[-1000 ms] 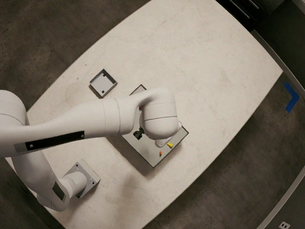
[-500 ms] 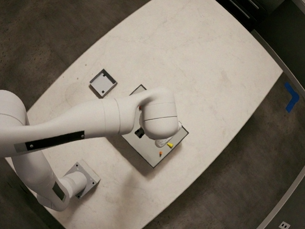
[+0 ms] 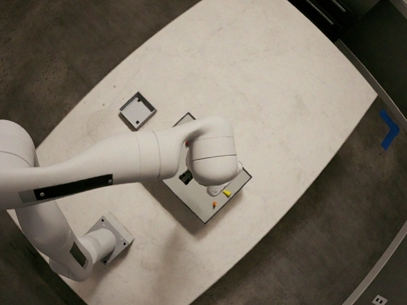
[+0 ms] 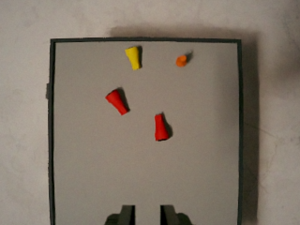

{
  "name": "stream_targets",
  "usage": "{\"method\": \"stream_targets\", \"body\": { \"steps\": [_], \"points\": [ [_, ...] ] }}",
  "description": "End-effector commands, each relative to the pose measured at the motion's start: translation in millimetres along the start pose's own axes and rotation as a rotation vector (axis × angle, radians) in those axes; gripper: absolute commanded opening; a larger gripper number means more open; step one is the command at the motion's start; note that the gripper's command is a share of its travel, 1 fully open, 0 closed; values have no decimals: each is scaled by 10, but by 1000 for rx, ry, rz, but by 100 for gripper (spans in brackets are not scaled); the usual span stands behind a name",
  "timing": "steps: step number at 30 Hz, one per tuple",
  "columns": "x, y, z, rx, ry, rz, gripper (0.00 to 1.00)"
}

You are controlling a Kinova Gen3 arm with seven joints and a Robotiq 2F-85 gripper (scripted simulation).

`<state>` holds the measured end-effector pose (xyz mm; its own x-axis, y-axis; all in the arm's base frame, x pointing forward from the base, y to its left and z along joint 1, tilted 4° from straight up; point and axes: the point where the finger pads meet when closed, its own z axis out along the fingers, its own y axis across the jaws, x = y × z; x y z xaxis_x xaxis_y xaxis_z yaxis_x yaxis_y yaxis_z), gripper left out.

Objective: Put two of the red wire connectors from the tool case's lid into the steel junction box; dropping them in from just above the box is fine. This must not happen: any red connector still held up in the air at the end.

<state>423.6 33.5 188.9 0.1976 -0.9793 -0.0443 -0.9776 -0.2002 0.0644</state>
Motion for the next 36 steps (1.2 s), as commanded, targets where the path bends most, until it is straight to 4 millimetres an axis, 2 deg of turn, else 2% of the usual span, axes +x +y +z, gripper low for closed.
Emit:
{"method": "stream_targets", "body": {
  "steps": [1, 7, 15, 17, 24, 28, 36],
  "points": [
    [-3, -6, 1, 1, 0, -5, 37],
    [-98, -89, 170, 1, 5, -119, 37],
    [-426, -287, 703, -1, 8, -467, 37],
    [-426, -287, 703, -1, 8, -467, 37],
    [-703, -374, 1108, 1, 3, -722, 37],
    [-766, -385, 1196, 1, 1, -777, 37],
    [-773, -386, 1205, 1, 0, -783, 37]
  ]
}}
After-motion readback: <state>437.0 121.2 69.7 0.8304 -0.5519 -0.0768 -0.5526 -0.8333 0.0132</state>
